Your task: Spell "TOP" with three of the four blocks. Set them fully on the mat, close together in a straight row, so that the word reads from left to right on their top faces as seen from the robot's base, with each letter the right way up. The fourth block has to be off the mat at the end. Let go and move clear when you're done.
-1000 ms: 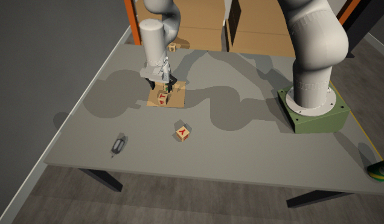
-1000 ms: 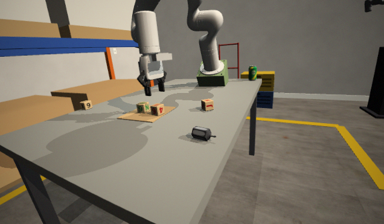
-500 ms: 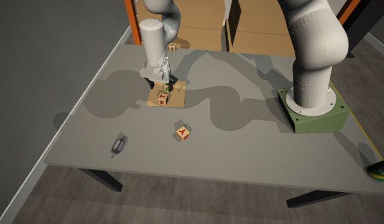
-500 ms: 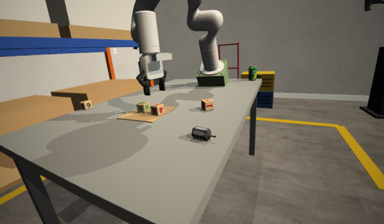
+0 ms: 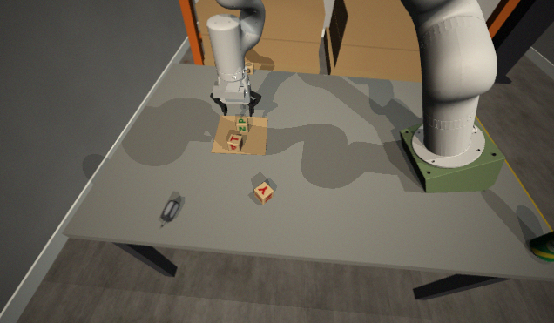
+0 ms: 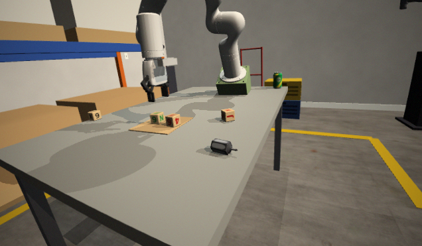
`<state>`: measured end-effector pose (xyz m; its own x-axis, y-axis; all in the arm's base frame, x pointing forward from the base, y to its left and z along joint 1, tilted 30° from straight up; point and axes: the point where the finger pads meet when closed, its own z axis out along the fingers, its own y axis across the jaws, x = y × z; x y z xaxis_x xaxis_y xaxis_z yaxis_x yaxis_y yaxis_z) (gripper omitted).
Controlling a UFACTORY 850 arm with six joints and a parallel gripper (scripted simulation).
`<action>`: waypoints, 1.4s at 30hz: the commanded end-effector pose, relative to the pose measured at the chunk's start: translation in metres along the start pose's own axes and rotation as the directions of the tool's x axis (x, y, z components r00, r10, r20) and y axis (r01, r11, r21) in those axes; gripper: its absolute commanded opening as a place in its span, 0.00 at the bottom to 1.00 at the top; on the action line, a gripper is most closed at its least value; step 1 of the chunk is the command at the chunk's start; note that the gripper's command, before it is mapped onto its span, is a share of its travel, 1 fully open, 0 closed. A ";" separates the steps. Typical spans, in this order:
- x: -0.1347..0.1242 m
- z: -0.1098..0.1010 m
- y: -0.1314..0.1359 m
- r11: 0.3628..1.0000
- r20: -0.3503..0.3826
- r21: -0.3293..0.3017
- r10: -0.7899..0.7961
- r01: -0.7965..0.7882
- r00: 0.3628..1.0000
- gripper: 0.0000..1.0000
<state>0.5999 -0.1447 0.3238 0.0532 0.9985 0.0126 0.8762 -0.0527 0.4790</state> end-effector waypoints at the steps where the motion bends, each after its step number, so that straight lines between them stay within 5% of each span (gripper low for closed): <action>1: -0.024 -0.003 -0.002 0.997 -0.038 -0.027 -0.073 0.072 0.997 1.00; 4: -0.029 -0.004 -0.003 0.996 -0.038 -0.029 -0.087 0.086 0.995 1.00; 5: -0.029 -0.004 -0.003 0.996 -0.038 -0.029 -0.087 0.086 0.995 0.87; 42: -0.029 -0.004 -0.003 0.996 -0.038 -0.029 -0.087 0.086 0.995 0.87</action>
<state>0.5931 -0.1736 0.3240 -0.0416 0.9991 0.0046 0.8642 0.0337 0.5020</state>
